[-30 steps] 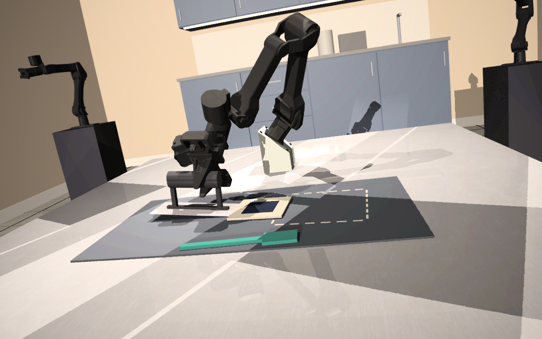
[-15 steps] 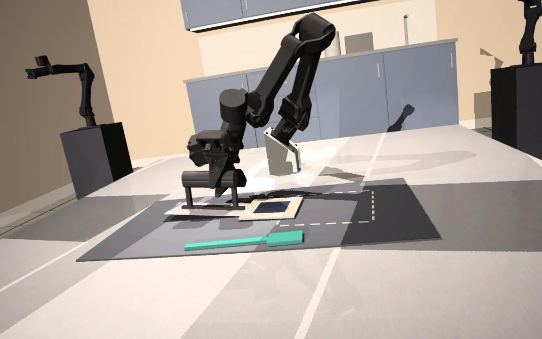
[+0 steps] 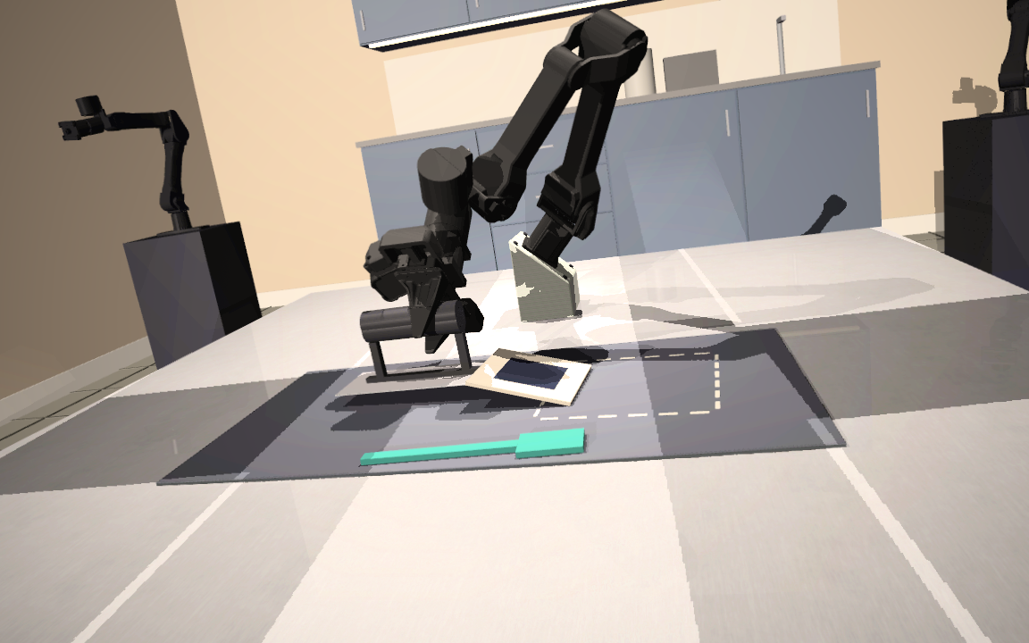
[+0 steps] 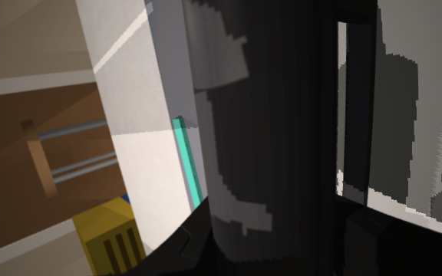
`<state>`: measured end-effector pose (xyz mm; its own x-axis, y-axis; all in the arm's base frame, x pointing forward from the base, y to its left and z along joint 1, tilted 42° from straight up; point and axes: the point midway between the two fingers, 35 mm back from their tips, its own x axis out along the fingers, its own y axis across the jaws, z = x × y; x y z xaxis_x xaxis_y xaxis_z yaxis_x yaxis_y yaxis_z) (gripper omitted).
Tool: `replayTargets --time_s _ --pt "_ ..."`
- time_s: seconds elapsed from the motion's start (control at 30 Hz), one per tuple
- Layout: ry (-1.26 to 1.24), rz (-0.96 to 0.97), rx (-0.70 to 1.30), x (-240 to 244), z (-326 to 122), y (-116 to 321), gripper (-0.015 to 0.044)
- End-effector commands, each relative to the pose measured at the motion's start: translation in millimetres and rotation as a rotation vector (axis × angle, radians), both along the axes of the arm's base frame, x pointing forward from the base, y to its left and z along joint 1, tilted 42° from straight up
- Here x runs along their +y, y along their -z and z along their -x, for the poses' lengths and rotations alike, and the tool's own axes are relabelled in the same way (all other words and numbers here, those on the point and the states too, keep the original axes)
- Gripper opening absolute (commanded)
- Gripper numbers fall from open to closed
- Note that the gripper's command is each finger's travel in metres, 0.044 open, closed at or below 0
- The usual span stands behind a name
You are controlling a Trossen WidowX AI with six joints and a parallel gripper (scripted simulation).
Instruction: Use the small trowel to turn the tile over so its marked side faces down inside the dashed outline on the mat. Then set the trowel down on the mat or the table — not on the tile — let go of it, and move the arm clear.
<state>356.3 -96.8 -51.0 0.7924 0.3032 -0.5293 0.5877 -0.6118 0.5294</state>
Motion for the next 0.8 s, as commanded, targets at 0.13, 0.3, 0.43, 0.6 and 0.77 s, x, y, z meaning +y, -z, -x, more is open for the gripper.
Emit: replayTargets --time_s 0.13,0.3,0.43,0.6,0.77 --pt "0.007 0.006 -0.028 -10.9 -5.0 -29.0 0.0" --pt "0.007 0.006 -0.028 -10.2 -5.8 -43.9 0.0" --pt "0.007 0.006 -0.028 -7.5 -6.8 -55.4 0.0" --pt "0.007 0.005 -0.028 -1.9 -8.3 -68.8 0.0" --pt "0.007 0.005 -0.028 6.4 -10.3 -80.9 0.0"
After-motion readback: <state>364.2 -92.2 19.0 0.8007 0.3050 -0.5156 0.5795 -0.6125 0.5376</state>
